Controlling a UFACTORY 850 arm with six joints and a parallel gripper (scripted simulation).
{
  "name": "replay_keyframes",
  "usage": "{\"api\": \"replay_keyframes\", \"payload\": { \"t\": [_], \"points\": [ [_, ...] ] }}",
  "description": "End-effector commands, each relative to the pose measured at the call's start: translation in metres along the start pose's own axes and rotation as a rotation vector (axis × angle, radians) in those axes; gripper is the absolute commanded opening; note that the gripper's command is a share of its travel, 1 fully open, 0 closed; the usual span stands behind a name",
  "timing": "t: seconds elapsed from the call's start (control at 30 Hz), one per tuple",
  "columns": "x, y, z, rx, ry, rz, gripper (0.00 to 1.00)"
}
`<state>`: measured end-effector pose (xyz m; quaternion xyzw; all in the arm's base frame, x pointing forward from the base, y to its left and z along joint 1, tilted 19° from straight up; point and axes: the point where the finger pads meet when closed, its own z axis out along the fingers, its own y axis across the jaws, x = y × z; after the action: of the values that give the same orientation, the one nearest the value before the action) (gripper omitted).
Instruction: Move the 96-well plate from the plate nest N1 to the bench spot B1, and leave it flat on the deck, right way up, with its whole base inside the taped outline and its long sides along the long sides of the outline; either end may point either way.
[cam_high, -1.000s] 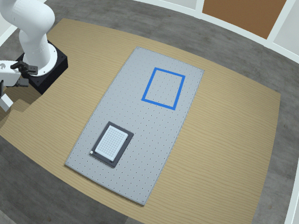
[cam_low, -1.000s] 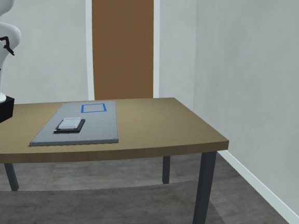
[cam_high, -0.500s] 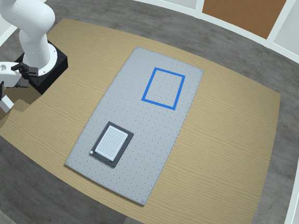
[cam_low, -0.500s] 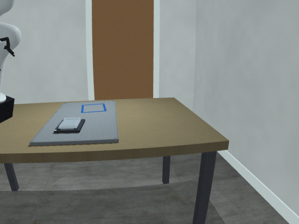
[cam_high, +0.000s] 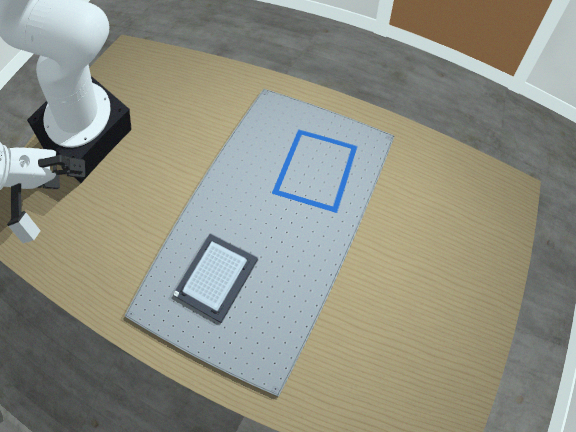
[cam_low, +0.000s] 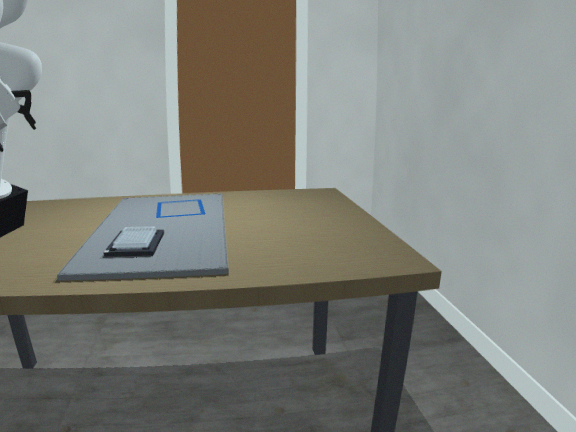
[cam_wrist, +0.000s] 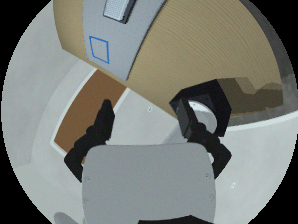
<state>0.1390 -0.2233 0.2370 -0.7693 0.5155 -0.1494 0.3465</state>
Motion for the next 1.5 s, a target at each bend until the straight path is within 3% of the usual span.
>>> {"api": "replay_keyframes", "payload": {
  "t": [0.0, 0.1, 0.17, 0.27, 0.33, 0.47, 0.53, 0.63, 0.7, 0.8, 0.87, 1.03, 1.1, 1.2, 1.27, 1.4, 1.47],
  "points": [
    [0.016, 0.002, 0.011, -0.074, -0.007, 0.061, 1.0],
    [0.024, 0.002, 0.016, -0.074, -0.007, 0.061, 1.0],
    [0.032, 0.001, 0.021, -0.125, -0.001, 0.102, 1.0],
    [0.038, 0.001, 0.026, -0.125, -0.001, 0.102, 1.0],
    [0.046, 0.0, 0.032, -0.173, 0.011, 0.141, 1.0],
    [0.052, -0.001, 0.036, -0.173, 0.011, 0.141, 1.0],
    [0.06, -0.003, 0.042, -0.218, 0.028, 0.179, 1.0],
    [0.067, -0.004, 0.047, -0.218, 0.028, 0.179, 1.0],
    [0.074, -0.007, 0.054, -0.26, 0.051, 0.214, 1.0],
    [0.08, -0.009, 0.059, -0.26, 0.051, 0.214, 1.0],
    [0.088, -0.012, 0.066, -0.298, 0.078, 0.248, 1.0],
    [0.094, -0.014, 0.071, -0.298, 0.078, 0.248, 1.0],
    [0.101, -0.018, 0.078, -0.332, 0.11, 0.28, 1.0],
    [0.107, -0.022, 0.084, -0.332, 0.11, 0.28, 1.0],
    [0.113, -0.026, 0.091, -0.362, 0.145, 0.311, 1.0],
    [0.119, -0.03, 0.098, -0.362, 0.145, 0.311, 1.0],
    [0.125, -0.035, 0.105, -0.387, 0.184, 0.34, 1.0]
  ]
}}
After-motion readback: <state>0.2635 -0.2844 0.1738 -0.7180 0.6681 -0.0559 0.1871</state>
